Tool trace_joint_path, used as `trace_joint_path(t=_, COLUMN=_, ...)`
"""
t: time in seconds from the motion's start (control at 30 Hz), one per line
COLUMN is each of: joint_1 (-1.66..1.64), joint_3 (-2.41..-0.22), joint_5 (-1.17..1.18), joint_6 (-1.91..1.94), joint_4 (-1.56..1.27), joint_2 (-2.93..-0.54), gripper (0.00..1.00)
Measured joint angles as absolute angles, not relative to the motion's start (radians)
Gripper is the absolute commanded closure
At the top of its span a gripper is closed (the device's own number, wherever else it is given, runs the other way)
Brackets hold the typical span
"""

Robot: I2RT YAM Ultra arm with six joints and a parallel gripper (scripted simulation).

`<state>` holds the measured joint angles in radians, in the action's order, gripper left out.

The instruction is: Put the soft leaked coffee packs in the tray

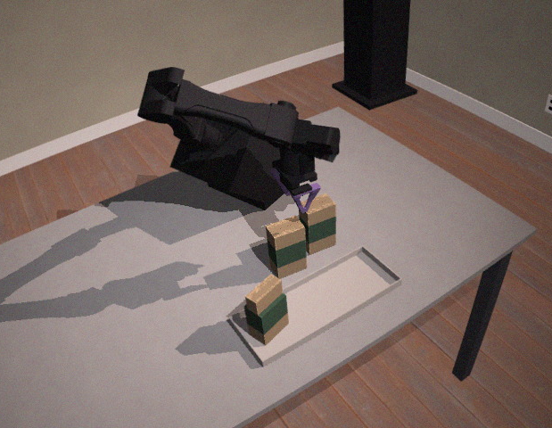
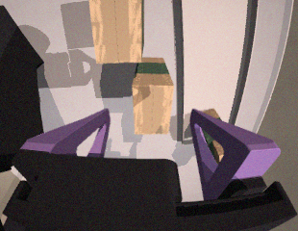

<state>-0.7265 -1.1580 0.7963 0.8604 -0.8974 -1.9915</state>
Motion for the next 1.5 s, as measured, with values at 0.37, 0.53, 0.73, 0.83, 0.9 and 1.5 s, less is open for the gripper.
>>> trace_joint_path(t=0.37, joint_1=-0.882, joint_3=-1.23, joint_5=0.747, joint_6=0.673, joint_4=-0.9, joint_2=-2.23, gripper=0.21)
trace_joint_path(t=0.53, joint_1=-0.873, joint_3=-1.241, joint_5=0.748, joint_6=0.648, joint_4=-0.9, joint_2=-2.223, gripper=0.21)
trace_joint_path(t=0.73, joint_1=-0.85, joint_3=-1.215, joint_5=0.753, joint_6=0.656, joint_4=-0.877, joint_2=-2.224, gripper=0.21)
trace_joint_path(t=0.83, joint_1=-0.825, joint_3=-1.193, joint_5=0.759, joint_6=0.676, joint_4=-0.838, joint_2=-2.236, gripper=0.21)
trace_joint_path(t=0.9, joint_1=-0.805, joint_3=-1.178, joint_5=0.763, joint_6=0.692, joint_4=-0.809, joint_2=-2.249, gripper=0.21)
trace_joint_path(t=1.5, joint_1=-0.794, joint_3=-1.166, joint_5=0.769, joint_6=0.738, joint_4=-0.728, joint_2=-2.261, gripper=0.21)
